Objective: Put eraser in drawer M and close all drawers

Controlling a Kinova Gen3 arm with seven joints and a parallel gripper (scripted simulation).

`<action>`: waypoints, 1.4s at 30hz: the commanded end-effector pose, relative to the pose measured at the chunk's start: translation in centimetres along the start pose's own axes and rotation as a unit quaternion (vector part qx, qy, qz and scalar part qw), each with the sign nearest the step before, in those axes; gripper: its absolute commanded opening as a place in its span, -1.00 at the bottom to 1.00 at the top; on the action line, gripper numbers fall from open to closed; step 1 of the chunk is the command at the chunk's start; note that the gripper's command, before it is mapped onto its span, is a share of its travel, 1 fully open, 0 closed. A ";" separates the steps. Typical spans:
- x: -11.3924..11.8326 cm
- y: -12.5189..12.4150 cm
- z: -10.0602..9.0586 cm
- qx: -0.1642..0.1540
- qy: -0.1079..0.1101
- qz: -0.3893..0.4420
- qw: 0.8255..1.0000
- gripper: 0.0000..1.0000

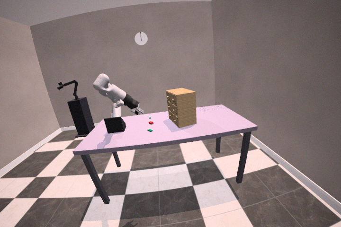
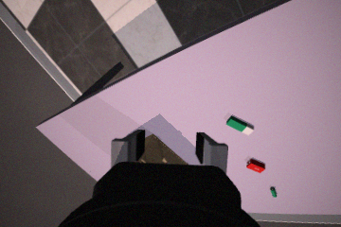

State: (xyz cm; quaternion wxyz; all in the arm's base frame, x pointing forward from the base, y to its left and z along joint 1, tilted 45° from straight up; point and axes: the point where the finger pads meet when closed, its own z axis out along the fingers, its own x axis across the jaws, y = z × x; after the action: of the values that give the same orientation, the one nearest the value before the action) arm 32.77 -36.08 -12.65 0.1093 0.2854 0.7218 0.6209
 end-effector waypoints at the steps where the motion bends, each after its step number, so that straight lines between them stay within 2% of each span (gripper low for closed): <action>1: -0.1 0.1 -0.1 0.001 -0.001 -0.001 1.000 1.00; 18: -0.1 0.1 -0.1 0.001 -0.001 -0.001 1.000 1.00; 22: -0.4 0.8 0.0 0.011 0.006 -0.008 1.000 1.00; 26: -0.9 3.6 0.0 0.034 0.029 -0.033 0.998 1.00; 31: -1.1 9.8 0.3 0.095 0.082 -0.083 0.989 1.00; 34: -1.1 9.8 0.3 0.095 0.081 -0.080 0.989 1.00; 38: -0.5 15.5 1.0 0.159 0.133 -0.132 0.969 1.00; 39: -0.4 15.4 0.9 0.159 0.132 -0.130 0.970 1.00; 41: 0.2 18.0 1.4 0.192 0.158 -0.155 0.956 1.00; 42: 0.2 18.0 1.3 0.192 0.156 -0.154 0.957 1.00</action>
State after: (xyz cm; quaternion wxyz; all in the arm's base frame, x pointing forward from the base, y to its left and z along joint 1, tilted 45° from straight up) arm 37.19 -33.68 0.98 0.0276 0.1108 0.8445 0.5232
